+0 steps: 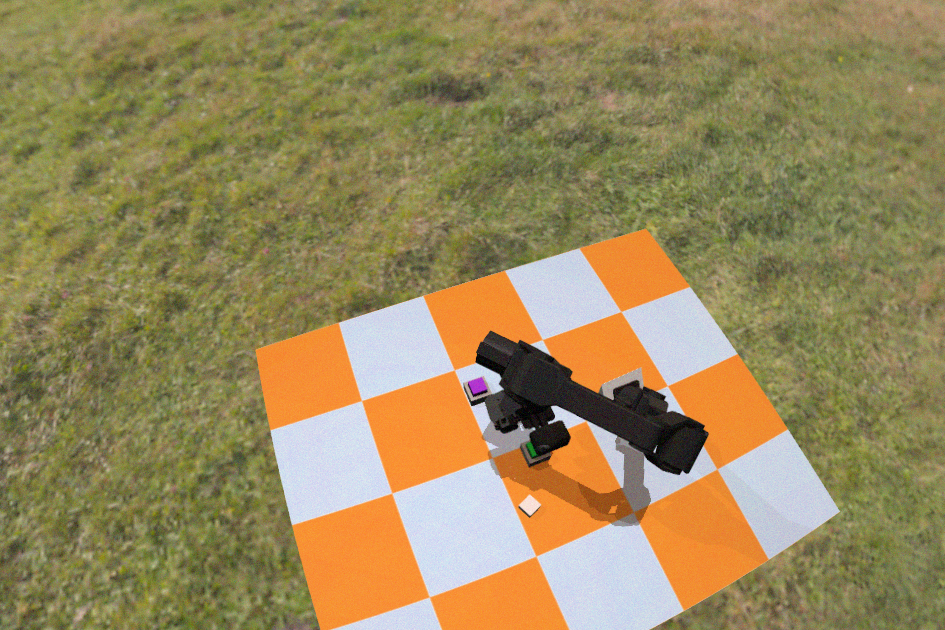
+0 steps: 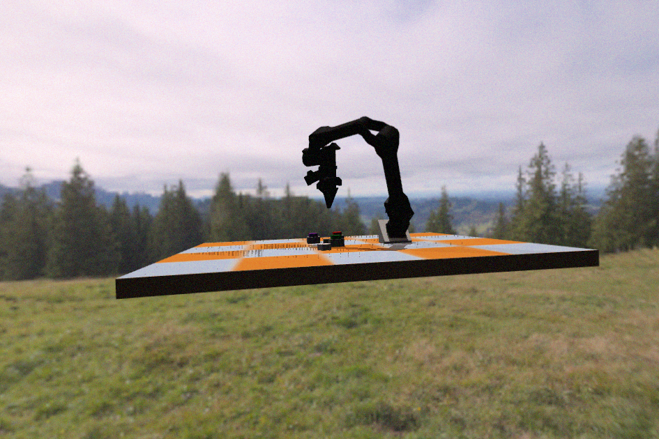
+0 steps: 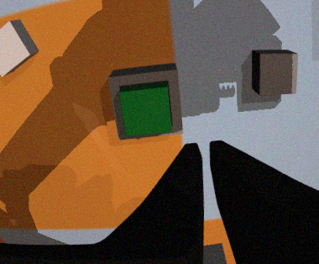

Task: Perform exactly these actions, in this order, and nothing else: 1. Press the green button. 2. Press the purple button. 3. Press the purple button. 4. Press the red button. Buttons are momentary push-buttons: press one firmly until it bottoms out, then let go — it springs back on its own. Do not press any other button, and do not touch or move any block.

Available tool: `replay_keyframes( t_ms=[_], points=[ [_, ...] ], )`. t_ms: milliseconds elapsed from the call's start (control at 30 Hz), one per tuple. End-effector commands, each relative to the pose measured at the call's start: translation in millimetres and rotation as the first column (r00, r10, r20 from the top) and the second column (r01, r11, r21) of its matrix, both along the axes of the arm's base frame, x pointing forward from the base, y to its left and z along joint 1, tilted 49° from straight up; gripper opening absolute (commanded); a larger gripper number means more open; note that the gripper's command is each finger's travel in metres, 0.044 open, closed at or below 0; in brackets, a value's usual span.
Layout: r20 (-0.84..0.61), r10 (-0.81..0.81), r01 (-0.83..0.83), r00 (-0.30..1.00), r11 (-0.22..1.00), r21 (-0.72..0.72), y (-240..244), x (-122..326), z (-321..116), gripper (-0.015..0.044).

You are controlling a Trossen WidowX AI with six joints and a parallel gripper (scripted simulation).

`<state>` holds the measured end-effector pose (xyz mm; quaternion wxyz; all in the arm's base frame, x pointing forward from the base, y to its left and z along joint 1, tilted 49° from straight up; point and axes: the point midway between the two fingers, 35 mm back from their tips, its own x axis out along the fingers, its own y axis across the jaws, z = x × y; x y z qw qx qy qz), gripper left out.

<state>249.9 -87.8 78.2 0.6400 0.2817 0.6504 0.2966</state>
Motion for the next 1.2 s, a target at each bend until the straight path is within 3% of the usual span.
replay_keyframes(
  t_ms=[0, 267, 400, 567, 767, 1167],
  points=[
    [-0.01, -0.003, 0.003, 1.0, 1.0, -0.007, -32, 17, -31, 0.002],
    [-0.001, 0.006, -0.006, 1.0, 1.0, -0.004, -86, 42, -102, 0.002],
    [0.003, 0.01, -0.01, 1.0, 1.0, 0.0, -93, 44, -116, 0.002],
    [0.004, 0.01, -0.01, 1.0, 1.0, 0.0, -92, 45, -117, 0.002],
    [0.005, 0.01, -0.01, 1.0, 1.0, 0.001, -49, 43, -155, 0.002],
    [0.005, 0.01, -0.01, 1.0, 1.0, 0.002, -39, 43, -164, 0.002]
  ],
)
